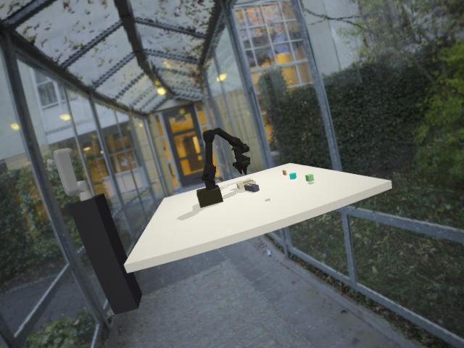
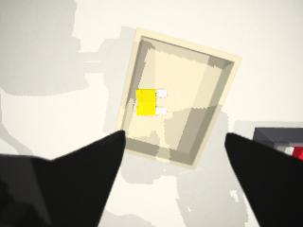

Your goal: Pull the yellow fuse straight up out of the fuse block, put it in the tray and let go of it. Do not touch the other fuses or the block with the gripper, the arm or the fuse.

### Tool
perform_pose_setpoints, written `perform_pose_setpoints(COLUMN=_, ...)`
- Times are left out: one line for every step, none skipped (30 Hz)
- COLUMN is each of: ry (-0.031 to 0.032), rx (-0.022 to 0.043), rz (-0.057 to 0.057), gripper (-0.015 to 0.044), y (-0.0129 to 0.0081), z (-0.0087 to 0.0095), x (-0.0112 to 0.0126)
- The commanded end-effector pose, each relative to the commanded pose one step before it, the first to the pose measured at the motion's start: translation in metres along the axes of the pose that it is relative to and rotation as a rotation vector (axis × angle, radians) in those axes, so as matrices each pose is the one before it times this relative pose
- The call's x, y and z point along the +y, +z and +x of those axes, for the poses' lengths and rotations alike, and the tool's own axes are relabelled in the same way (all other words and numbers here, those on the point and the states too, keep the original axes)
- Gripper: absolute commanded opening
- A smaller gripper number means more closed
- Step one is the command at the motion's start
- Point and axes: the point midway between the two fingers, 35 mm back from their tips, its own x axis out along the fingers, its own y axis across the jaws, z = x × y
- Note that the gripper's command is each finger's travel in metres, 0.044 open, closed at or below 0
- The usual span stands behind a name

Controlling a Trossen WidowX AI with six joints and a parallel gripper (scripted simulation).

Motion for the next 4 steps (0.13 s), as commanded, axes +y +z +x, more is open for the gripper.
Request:
perform_pose_setpoints(ry=0.00003, rx=-0.00012, rz=0.0000, gripper=0.0330, y=0.00003, z=0.00002, x=0.00001)
perform_pose_setpoints(ry=0.00000, rx=0.00000, rz=0.0000, gripper=0.0330, y=0.00000, z=0.00000, x=0.00000)
perform_pose_setpoints(ry=0.00000, rx=0.00000, rz=0.0000, gripper=0.0330, y=0.00000, z=0.00000, x=0.00000)
perform_pose_setpoints(ry=0.00000, rx=0.00000, rz=0.0000, gripper=0.0330, y=0.00000, z=0.00000, x=0.00000)
